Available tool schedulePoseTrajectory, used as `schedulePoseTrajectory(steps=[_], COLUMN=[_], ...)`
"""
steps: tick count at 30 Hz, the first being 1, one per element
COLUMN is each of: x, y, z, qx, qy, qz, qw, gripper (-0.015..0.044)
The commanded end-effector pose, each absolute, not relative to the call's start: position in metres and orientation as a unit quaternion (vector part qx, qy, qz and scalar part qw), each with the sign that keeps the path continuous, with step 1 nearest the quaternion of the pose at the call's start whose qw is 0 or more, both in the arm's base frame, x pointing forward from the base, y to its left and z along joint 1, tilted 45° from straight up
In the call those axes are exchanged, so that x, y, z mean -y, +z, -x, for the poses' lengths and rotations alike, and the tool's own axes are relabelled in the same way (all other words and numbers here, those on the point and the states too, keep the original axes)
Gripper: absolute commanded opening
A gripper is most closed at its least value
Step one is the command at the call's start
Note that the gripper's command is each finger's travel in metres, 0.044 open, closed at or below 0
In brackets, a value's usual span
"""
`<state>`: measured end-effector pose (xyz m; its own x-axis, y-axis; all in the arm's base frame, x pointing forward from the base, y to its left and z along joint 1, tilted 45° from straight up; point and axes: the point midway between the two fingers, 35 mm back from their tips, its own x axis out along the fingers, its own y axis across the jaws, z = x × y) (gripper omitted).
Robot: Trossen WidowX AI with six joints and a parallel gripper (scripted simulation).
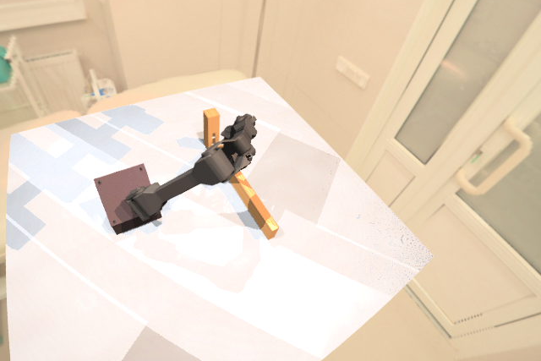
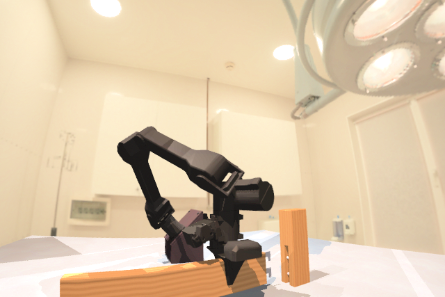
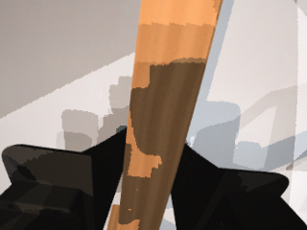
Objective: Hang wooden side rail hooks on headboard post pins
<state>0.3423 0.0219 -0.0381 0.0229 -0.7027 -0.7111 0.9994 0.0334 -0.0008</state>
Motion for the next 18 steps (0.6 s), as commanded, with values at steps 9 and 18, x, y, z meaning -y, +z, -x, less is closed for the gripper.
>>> schedulePoseTrajectory(steps=[9,18], x=[-0.0295,-0.0304], y=[-0.0338,-0.033], z=[-0.3452,-0.3452], qx=[-0.276,-0.276], qy=[-0.635,-0.635], qz=[-0.272,-0.272], qw=[0.669,0.669], gripper=[0.0,0.0])
